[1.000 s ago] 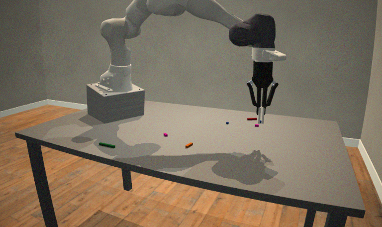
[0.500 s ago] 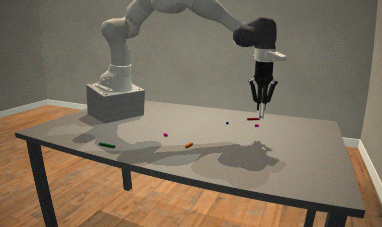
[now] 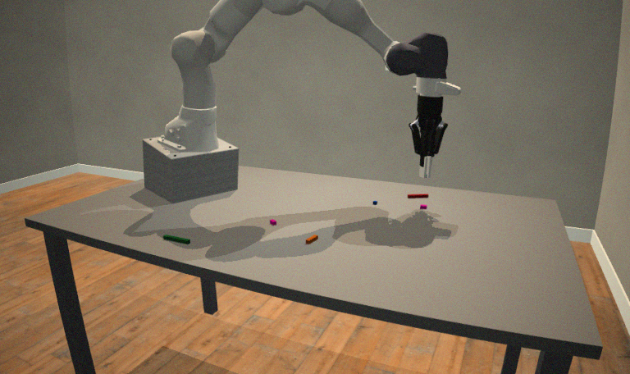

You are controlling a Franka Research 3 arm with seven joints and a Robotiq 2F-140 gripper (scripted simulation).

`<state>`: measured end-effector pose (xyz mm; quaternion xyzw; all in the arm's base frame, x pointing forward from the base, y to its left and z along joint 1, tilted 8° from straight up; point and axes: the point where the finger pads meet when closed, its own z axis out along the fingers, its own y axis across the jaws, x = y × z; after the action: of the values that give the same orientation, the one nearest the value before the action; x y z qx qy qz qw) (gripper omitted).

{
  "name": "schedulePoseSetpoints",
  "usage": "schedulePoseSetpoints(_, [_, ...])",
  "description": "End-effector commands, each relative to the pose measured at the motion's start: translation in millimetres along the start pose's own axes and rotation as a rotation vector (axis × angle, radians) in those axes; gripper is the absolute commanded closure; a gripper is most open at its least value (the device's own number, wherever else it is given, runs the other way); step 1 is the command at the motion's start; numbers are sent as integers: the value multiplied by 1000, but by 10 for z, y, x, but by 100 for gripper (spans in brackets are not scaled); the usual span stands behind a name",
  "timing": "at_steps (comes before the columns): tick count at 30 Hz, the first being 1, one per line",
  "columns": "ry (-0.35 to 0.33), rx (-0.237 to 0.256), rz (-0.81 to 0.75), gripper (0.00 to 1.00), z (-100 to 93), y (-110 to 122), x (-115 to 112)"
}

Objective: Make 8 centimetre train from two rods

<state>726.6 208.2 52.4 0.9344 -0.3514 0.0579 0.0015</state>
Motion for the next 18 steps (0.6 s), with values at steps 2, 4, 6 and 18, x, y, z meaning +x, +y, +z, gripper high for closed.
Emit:
schedulePoseSetpoints(2, [15, 14, -47, 88, -32, -185, -319])
schedulePoseSetpoints(4, [15, 14, -47, 88, -32, -185, -319])
schedulePoseSetpoints(6, [15, 14, -47, 88, -32, -185, -319])
schedulePoseSetpoints(18, [15, 14, -47, 88, -11, -186, -319])
